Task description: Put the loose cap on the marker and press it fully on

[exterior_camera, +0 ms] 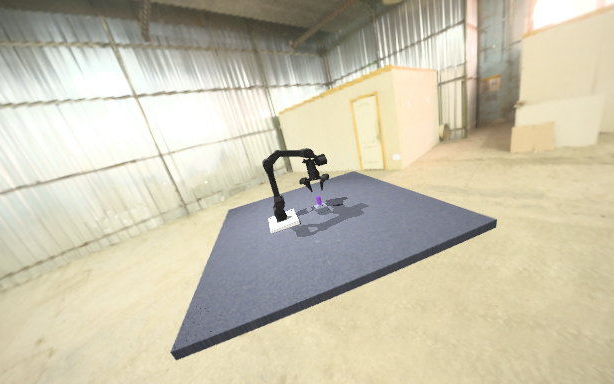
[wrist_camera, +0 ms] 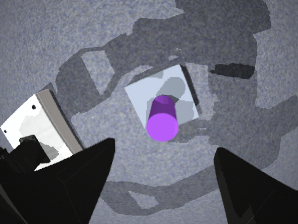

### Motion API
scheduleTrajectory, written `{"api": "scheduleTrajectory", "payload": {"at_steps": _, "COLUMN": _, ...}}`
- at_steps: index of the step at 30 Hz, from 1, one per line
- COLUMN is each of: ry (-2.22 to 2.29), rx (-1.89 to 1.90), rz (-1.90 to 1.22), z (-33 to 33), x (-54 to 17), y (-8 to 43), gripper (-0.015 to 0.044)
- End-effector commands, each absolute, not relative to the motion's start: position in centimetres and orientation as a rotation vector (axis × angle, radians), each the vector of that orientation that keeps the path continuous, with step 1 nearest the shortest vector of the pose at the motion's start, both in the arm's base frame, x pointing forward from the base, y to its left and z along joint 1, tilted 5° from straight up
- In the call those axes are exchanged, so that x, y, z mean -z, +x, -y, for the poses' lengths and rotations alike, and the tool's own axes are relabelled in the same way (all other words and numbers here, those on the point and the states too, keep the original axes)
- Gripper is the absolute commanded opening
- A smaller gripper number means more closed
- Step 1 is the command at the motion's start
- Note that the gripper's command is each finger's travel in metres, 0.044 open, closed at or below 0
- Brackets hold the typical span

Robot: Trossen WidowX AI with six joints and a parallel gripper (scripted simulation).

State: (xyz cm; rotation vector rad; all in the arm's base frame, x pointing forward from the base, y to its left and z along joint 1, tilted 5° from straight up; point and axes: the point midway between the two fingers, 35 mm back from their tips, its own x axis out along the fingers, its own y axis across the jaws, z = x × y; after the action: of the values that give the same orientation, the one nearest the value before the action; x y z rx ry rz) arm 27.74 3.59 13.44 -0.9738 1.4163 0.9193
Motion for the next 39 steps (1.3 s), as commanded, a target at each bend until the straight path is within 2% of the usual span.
{"api": "scheduleTrajectory", "payload": {"at_steps": 1, "ry": -0.706, "rx": -0.641, "rz": -1.519, "z": -3.5, "x": -13.2, "y": 27.6, "gripper": 0.023}}
{"api": "scheduleTrajectory", "payload": {"at_steps": 7, "ry": -0.257, "rx": -0.173, "rz": -1.599, "z": -3.3, "x": -12.7, "y": 27.5, "gripper": 0.0072}}
{"api": "scheduleTrajectory", "payload": {"at_steps": 10, "ry": -0.148, "rx": -0.06, "rz": -1.603, "z": -3.3, "x": -12.6, "y": 27.4, "gripper": 0.0}}
{"api": "scheduleTrajectory", "payload": {"at_steps": 39, "ry": -0.148, "rx": -0.059, "rz": -1.603, "z": -3.1, "x": -10.2, "y": 27.4, "gripper": 0.0}}
